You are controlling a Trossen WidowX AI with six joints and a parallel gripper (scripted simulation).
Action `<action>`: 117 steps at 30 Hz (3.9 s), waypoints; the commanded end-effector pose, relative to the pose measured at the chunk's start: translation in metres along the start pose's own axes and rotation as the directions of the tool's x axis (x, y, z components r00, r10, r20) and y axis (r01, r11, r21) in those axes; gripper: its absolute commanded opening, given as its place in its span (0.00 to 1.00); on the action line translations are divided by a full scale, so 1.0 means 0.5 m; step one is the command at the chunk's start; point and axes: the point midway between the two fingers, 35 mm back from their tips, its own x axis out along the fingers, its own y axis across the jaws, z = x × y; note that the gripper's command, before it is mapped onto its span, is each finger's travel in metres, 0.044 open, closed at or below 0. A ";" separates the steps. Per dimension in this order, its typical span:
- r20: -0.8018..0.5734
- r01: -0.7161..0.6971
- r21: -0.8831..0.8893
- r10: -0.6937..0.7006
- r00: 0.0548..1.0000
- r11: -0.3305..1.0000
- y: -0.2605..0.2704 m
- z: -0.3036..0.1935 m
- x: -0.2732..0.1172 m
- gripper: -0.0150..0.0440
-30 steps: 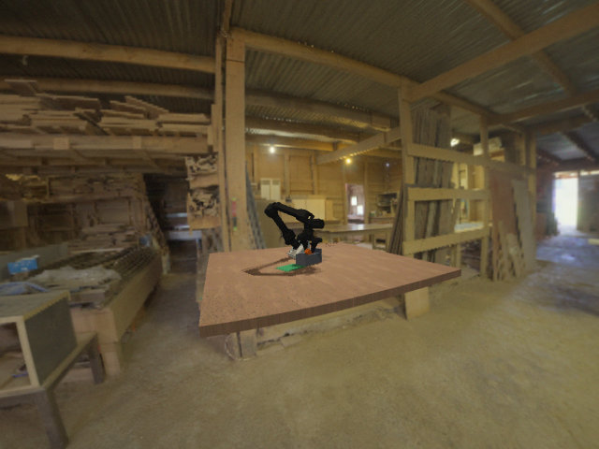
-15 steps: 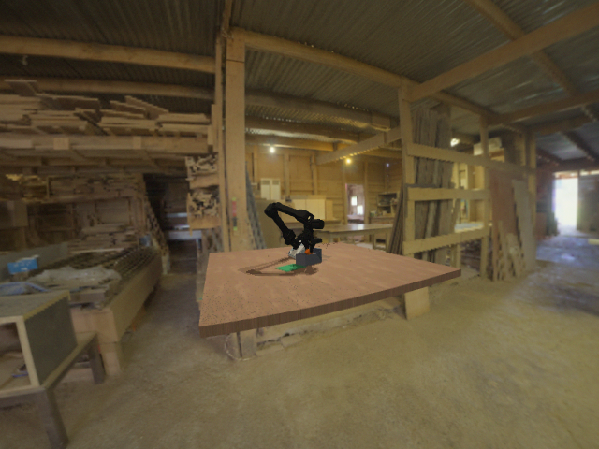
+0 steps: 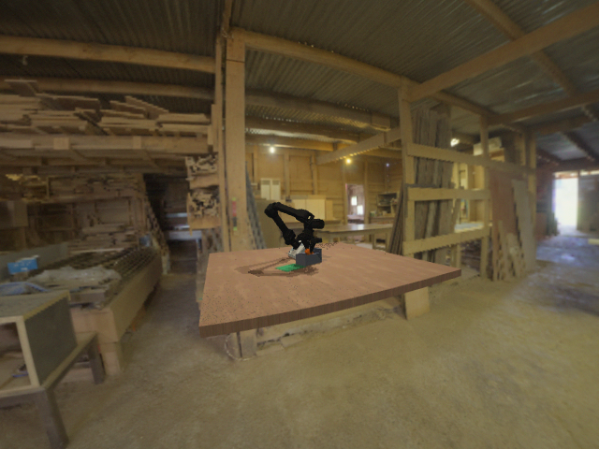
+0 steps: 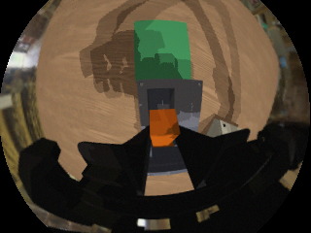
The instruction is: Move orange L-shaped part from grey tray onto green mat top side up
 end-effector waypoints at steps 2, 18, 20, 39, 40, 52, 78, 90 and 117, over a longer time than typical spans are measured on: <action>-0.001 0.000 0.002 0.000 1.000 1.000 0.000 0.000 -0.013 0.25; 0.000 0.000 0.000 0.000 1.000 1.000 0.000 0.000 -0.062 0.25; 0.000 0.000 0.000 0.000 1.000 1.000 0.000 0.000 -0.068 0.25; 0.000 0.001 -0.001 -0.001 1.000 1.000 0.000 -0.001 -0.127 0.25; 0.000 0.001 -0.001 -0.001 1.000 1.000 0.000 -0.001 -0.130 0.25; -0.001 0.001 -0.001 -0.001 1.000 1.000 0.000 -0.001 -0.163 0.25; 0.003 0.002 -0.001 -0.002 1.000 1.000 -0.014 0.171 -0.164 0.25; 0.005 0.001 0.000 -0.001 1.000 1.000 -0.025 0.291 -0.165 0.25; 0.007 0.000 0.001 0.000 1.000 1.000 -0.031 0.333 -0.116 0.25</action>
